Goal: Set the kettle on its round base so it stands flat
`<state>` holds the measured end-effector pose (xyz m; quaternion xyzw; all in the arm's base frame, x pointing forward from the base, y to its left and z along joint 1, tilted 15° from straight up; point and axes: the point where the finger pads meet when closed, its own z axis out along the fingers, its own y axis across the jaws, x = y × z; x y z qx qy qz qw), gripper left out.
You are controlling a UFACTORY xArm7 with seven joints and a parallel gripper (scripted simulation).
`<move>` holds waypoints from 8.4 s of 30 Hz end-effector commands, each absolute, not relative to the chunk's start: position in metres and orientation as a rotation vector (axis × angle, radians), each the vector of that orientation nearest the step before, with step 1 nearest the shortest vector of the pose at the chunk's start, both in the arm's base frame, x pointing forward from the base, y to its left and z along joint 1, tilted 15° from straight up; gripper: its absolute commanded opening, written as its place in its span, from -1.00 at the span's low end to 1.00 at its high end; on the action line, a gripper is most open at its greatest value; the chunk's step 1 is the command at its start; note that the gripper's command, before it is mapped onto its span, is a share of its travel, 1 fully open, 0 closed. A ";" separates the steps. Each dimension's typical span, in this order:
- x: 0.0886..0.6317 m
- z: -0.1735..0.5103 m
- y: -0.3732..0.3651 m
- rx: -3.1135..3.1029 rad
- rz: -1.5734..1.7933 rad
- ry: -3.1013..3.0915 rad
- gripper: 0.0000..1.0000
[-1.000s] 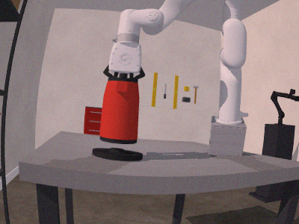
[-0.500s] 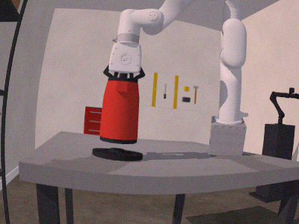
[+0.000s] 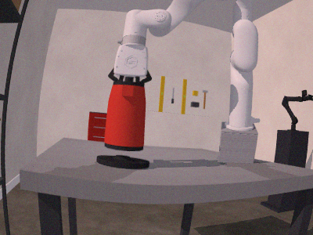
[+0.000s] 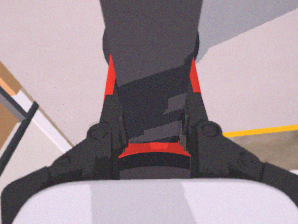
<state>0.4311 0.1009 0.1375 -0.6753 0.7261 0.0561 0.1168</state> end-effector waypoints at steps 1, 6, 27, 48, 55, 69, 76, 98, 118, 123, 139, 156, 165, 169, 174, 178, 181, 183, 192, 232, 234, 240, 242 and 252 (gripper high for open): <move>0.433 0.139 0.100 -1.974 0.159 2.124 -1.00; 0.433 0.139 0.100 -1.974 0.159 2.124 -1.00; 0.433 0.140 0.103 -1.974 0.159 2.124 -1.00; 0.433 0.140 0.103 -1.974 0.159 2.124 -1.00; 0.433 0.140 0.103 -1.974 0.159 2.124 -1.00; 0.435 0.125 0.107 -1.974 0.159 2.124 -1.00; 0.435 0.122 0.107 -1.974 0.159 2.124 -1.00; 0.435 0.122 0.107 -1.974 0.159 2.124 -1.00; 0.435 0.120 0.108 -1.974 0.159 2.124 -1.00; 0.435 0.119 0.108 -1.974 0.159 2.124 -1.00; 0.435 0.118 0.108 -1.974 0.159 2.124 -1.00; 0.435 0.117 0.109 -1.974 0.159 2.124 -1.00; 0.436 0.115 0.109 -1.974 0.159 2.124 -1.00; 0.436 0.114 0.109 -1.974 0.159 2.124 -1.00; 0.436 0.114 0.109 -1.974 0.159 2.124 -1.00; 0.436 0.114 0.109 -1.974 0.159 2.124 -1.00; 0.436 0.114 0.109 -1.974 0.159 2.124 -1.00; 0.436 0.114 0.109 -1.974 0.159 2.124 -1.00; 0.436 0.111 0.110 -1.974 0.160 2.124 -1.00; 0.436 0.111 0.110 -1.974 0.160 2.124 0.63; 0.436 0.111 0.110 -1.974 0.160 2.124 0.63; 0.436 0.111 0.110 -1.974 0.160 2.124 0.63; 0.436 0.111 0.110 -1.974 0.160 2.124 0.63; 0.436 0.111 0.110 -1.974 0.160 2.124 0.63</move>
